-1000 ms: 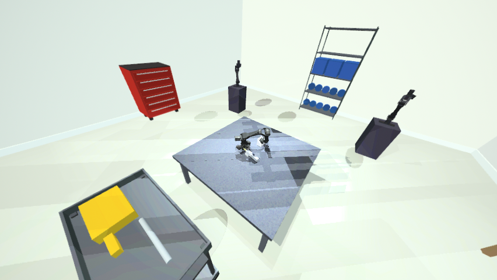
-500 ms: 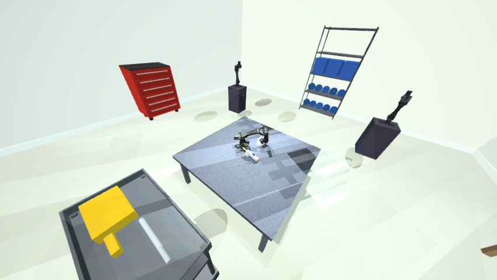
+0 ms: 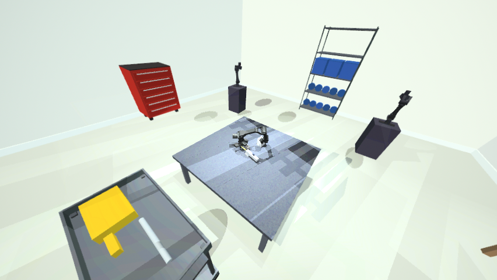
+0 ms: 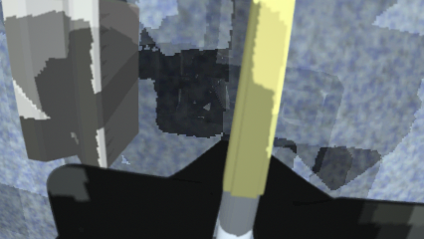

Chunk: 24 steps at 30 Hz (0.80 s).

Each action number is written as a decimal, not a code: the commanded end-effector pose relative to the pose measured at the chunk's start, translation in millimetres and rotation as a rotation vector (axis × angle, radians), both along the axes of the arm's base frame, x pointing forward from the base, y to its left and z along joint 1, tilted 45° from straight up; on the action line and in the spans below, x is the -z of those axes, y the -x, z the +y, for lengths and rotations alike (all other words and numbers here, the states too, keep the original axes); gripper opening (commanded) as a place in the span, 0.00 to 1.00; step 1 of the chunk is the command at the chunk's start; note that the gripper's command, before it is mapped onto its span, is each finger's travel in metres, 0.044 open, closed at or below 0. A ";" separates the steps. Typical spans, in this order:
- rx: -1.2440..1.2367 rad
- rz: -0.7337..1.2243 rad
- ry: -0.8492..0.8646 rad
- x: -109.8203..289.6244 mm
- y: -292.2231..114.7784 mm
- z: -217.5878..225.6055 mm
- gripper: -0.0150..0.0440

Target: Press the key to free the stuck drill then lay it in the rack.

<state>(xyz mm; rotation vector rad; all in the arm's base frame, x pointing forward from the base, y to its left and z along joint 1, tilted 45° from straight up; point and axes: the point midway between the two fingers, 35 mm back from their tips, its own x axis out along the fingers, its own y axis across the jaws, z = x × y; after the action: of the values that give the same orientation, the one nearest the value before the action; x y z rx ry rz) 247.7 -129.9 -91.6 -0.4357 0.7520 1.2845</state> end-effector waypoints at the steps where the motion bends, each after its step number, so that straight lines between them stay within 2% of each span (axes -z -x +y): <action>1: -0.002 -0.005 0.006 2.5 0.0 -5.7 0.25; 24: -0.002 -0.004 0.006 -4.0 5.2 -13.5 0.25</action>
<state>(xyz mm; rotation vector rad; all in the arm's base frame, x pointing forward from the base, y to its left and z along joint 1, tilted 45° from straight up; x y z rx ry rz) 242.4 -141.3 -89.5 -0.4377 0.7526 1.2818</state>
